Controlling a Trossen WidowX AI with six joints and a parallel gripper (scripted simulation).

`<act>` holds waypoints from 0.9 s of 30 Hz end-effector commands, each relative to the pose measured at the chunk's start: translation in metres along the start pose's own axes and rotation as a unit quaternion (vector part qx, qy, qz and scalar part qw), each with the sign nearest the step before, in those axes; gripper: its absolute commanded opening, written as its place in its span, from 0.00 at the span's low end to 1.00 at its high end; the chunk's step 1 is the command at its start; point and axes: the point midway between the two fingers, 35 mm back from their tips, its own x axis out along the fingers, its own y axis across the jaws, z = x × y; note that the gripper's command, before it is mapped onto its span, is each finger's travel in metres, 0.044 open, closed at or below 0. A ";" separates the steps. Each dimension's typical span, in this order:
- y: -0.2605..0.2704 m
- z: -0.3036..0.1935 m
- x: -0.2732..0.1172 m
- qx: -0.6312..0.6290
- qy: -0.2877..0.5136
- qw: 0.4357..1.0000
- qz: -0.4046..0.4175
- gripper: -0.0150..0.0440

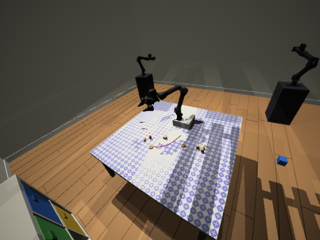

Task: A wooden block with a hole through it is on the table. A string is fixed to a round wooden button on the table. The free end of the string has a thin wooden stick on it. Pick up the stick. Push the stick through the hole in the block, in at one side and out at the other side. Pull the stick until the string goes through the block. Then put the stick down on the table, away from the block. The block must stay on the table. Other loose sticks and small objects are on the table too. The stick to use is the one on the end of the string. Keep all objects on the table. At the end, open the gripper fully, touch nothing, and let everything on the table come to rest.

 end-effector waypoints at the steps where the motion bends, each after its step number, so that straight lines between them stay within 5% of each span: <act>1: 0.042 -0.044 0.023 -0.083 0.088 0.991 0.060 1.00; 11: 0.159 -0.165 0.020 -0.359 0.270 0.843 0.296 1.00; 20: 0.230 -0.252 -0.051 -0.575 0.311 0.528 0.542 1.00; 27: 0.231 -0.254 -0.053 -0.579 0.311 0.519 0.547 1.00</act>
